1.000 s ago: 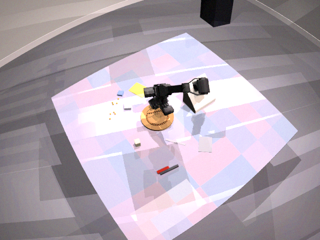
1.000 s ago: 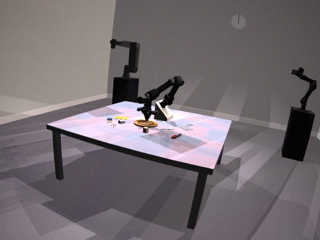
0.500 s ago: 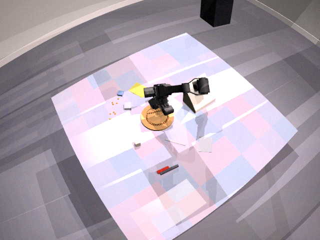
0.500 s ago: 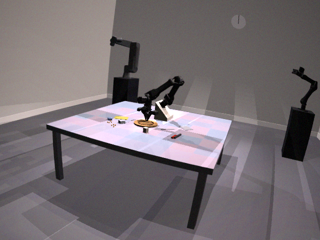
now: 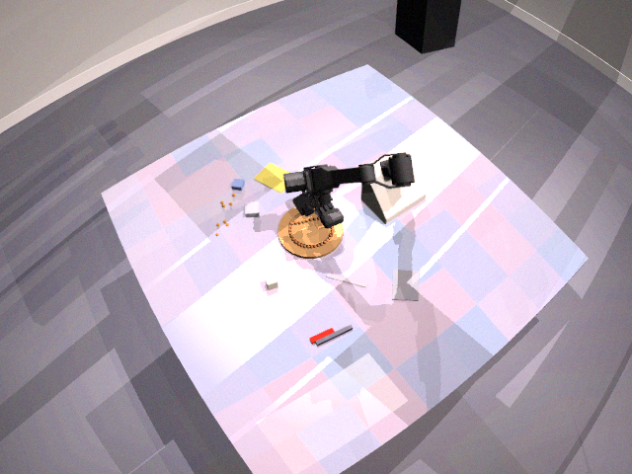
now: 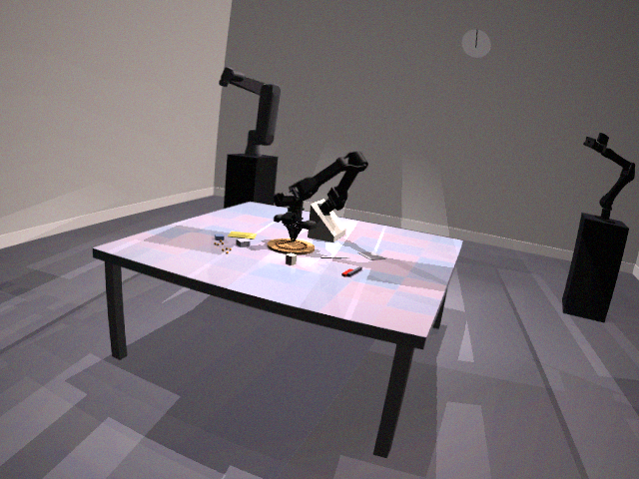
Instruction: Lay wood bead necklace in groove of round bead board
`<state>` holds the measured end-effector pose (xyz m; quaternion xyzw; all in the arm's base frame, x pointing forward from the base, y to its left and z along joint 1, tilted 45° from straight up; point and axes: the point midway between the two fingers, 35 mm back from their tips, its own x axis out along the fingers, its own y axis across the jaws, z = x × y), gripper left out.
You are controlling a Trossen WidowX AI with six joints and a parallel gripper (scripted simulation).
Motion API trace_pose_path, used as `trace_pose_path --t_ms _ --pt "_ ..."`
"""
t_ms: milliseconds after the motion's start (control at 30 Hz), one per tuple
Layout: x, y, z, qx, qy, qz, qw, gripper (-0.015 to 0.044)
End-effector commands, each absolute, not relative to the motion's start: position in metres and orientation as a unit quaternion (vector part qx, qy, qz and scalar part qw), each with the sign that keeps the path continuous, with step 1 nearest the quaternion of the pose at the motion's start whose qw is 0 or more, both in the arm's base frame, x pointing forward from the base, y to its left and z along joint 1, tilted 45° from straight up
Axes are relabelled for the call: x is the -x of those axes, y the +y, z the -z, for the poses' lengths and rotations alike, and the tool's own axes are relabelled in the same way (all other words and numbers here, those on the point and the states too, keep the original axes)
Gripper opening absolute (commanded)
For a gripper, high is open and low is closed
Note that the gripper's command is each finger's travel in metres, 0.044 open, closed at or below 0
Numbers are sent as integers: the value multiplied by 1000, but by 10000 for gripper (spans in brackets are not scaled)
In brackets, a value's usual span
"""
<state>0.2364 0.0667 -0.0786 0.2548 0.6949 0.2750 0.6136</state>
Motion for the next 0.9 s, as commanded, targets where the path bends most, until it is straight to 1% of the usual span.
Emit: trace_pose_path --t_ms 0,867 --pt "-237 67 78 -255 695 -275 614 0" --pt "-229 54 85 -258 697 -274 611 0"
